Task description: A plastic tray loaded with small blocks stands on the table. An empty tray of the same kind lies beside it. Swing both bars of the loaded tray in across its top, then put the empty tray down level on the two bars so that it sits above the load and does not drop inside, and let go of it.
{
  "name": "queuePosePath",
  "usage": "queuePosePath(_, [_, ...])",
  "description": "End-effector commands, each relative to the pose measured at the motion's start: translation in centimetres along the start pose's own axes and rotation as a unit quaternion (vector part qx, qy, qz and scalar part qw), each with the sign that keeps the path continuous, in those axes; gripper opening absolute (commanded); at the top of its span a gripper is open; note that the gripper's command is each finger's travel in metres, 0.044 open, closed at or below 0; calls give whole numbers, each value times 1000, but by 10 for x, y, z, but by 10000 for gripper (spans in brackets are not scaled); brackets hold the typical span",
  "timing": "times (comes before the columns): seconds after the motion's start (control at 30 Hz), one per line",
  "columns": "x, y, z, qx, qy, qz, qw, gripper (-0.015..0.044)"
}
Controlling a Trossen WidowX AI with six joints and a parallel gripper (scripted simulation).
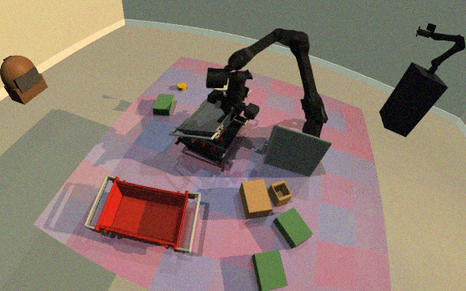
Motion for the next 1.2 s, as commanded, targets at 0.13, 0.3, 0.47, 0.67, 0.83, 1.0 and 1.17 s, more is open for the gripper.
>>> queuePosePath(0.13, [-5, -8, 1, 0, 1, -3, 1000, 0])
queuePosePath(0.3, [-8, -12, 1, 0, 1, -3, 1000, 0])
queuePosePath(0.47, [-10, -17, 1, 0, 1, -3, 1000, 0])
queuePosePath(0.67, [-11, -19, 1, 0, 1, -3, 1000, 0])
queuePosePath(0.83, [-14, -25, 1, -1, 1, -3, 1000, 0])
queuePosePath(1.0, [-15, -27, 1, -1, 1, -3, 1000, 0])
queuePosePath(1.17, [-16, -32, 1, -1, 1, -3, 1000, 0])
Point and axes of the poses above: the point midway between the two fingers, 35 mm back from their tips, its own y axis back along the fingers, its own x axis across the jaws, z = x × y, the point moved 4 cm from there along y, back along the fingers, and after that the axes turned 8 degrees about -y, right-handed, at the moved point
